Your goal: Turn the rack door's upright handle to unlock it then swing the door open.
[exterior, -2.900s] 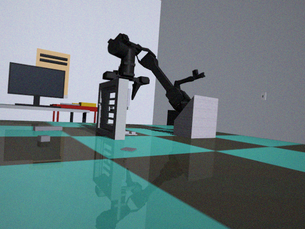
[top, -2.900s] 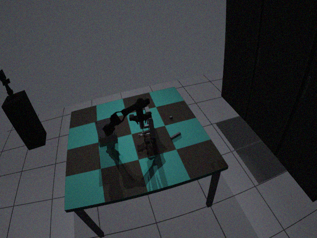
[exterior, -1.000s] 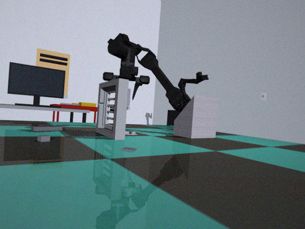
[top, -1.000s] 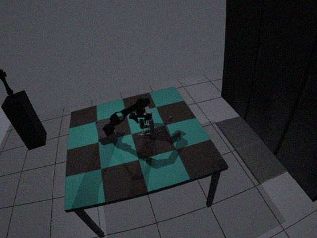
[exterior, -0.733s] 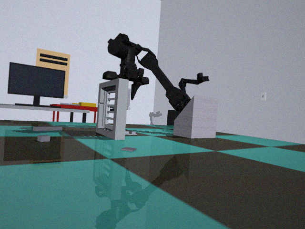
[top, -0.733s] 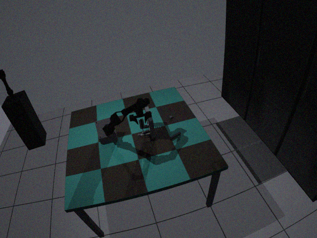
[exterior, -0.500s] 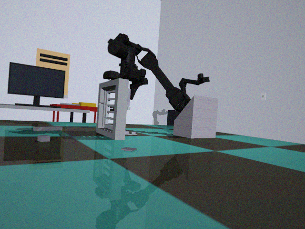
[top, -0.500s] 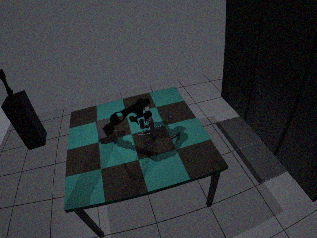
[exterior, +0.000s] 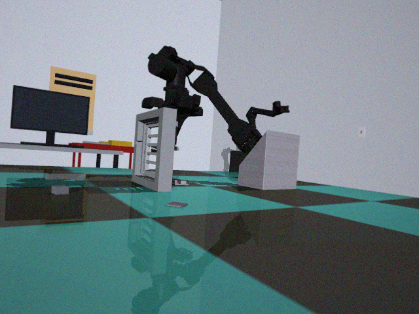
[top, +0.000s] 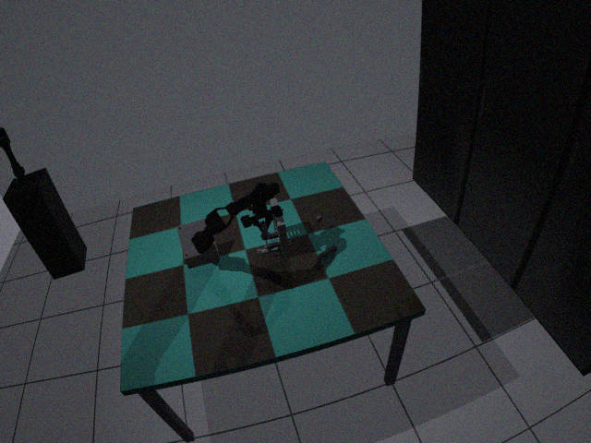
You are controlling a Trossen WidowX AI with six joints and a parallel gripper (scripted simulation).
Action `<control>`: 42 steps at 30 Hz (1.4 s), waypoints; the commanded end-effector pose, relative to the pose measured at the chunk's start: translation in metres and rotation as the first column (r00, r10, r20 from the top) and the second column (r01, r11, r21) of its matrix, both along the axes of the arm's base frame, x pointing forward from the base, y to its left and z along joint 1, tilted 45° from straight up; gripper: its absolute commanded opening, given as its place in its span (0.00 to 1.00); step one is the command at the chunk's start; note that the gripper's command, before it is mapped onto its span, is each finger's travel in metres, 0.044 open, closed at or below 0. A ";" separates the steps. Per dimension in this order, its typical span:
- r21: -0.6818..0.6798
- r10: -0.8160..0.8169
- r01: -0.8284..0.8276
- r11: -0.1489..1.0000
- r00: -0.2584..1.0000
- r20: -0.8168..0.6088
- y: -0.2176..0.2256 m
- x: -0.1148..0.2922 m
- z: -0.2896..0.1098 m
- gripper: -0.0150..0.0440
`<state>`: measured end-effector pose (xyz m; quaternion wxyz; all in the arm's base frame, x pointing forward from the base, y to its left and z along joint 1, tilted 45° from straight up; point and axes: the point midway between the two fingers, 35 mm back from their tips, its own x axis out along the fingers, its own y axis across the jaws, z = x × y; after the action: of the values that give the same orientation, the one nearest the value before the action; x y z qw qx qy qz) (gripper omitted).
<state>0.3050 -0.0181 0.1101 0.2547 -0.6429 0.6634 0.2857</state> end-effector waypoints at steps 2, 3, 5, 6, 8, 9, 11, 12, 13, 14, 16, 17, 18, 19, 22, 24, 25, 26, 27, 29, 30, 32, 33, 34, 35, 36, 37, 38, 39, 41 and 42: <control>0.003 0.002 -0.002 1.000 1.000 -0.002 0.000 0.000 0.000 0.33; 0.003 0.002 -0.002 1.000 1.000 -0.002 0.000 0.000 0.000 0.32; 0.003 0.002 -0.002 1.000 1.000 -0.002 0.000 0.000 0.000 0.30; 0.003 0.002 -0.002 1.000 1.000 -0.002 0.000 0.000 0.000 0.29; 0.003 0.002 -0.002 1.000 1.000 -0.002 0.000 0.000 0.000 0.29; 0.002 0.000 0.000 1.000 1.000 0.000 0.000 0.000 0.000 0.29; 0.001 -0.018 0.018 1.000 1.000 0.018 0.001 -0.001 -0.001 0.29; 0.001 -0.031 0.031 1.000 0.999 0.031 0.001 -0.001 -0.001 0.29; 0.001 -0.045 0.045 0.999 0.998 0.045 0.002 -0.002 -0.001 0.29; 0.001 -0.059 0.059 0.998 0.997 0.059 0.002 -0.003 -0.002 0.29; 0.001 -0.086 0.087 0.996 0.993 0.087 0.003 -0.004 -0.002 0.29; 0.002 -0.100 0.100 0.995 0.990 0.100 0.003 -0.005 -0.003 0.29; 0.002 -0.114 0.114 0.993 0.987 0.114 0.003 -0.005 -0.003 0.29; 0.003 -0.127 0.128 0.992 0.984 0.128 0.004 -0.006 -0.003 0.29; 0.007 -0.168 0.169 0.986 0.971 0.169 0.005 -0.008 -0.004 0.29; 0.010 -0.193 0.195 0.981 0.962 0.195 0.006 -0.009 -0.005 0.29; 0.012 -0.206 0.208 0.978 0.956 0.208 0.006 -0.010 -0.005 0.29; 0.014 -0.218 0.220 0.975 0.951 0.220 0.006 -0.011 -0.006 0.29; 0.016 -0.230 0.233 0.972 0.945 0.232 0.007 -0.012 -0.006 0.29; 0.021 -0.254 0.258 0.966 0.932 0.257 0.008 -0.014 -0.007 0.29; 0.024 -0.266 0.270 0.963 0.926 0.269 0.009 -0.015 -0.008 0.29; 0.029 -0.289 0.293 0.956 0.911 0.293 0.010 -0.017 -0.009 0.29; 0.032 -0.300 0.305 0.952 0.904 0.304 0.011 -0.018 -0.010 0.29; 0.036 -0.311 0.316 0.948 0.896 0.316 0.012 -0.019 -0.010 0.29; 0.039 -0.322 0.328 0.944 0.888 0.327 0.012 -0.020 -0.011 0.29; 0.042 -0.333 0.339 0.940 0.880 0.338 0.013 -0.021 -0.012 0.29; 0.046 -0.343 0.350 0.936 0.872 0.349 0.014 -0.022 -0.013 0.29; 0.049 -0.353 0.361 0.931 0.863 0.360 0.015 -0.024 -0.013 0.29; 0.053 -0.363 0.370 0.927 0.855 0.369 0.016 -0.025 -0.014 0.29; 0.060 -0.381 0.390 0.919 0.839 0.389 0.017 -0.027 -0.016 0.29; 0.064 -0.390 0.399 0.915 0.830 0.398 0.018 -0.028 -0.016 0.29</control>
<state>0.2778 -0.0023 0.0958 0.4114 -0.5516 0.7180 0.1044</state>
